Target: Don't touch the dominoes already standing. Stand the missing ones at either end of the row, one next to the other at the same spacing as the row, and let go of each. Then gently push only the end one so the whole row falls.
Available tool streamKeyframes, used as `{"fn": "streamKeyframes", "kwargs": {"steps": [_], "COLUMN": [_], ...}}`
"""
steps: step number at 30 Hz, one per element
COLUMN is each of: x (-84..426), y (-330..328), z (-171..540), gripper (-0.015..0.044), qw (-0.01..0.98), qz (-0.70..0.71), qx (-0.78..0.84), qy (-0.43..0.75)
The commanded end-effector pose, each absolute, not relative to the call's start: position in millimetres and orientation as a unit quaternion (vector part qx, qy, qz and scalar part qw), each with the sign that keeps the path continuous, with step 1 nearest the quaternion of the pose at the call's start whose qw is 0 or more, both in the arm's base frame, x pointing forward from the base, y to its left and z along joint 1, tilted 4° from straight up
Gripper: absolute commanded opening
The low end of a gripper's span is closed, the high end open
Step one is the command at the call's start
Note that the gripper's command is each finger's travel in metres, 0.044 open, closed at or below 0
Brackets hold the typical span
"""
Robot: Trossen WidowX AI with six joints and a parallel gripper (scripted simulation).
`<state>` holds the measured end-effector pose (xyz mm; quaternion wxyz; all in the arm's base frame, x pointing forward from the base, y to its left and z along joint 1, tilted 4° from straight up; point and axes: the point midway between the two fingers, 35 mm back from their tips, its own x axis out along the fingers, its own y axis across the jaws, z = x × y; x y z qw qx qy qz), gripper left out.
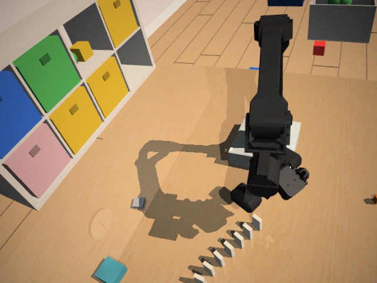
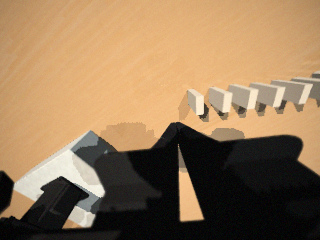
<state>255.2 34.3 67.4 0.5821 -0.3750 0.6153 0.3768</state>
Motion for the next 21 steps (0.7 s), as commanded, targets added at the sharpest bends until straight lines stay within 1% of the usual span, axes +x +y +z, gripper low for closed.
{"fn": "streamKeyframes", "kwargs": {"steps": [1,7,21], "x": [254.8,252.1,264.4], "y": [34.6,32.4,26.9], "z": [63.9,-11.3,-13.4], "gripper": [0.0,0.0,0.0], "qw": [0.581,0.58,0.581], "qz": [0.379,0.379,0.379], "qx": [-0.376,-0.376,-0.376], "qy": [0.615,0.615,0.615]}}
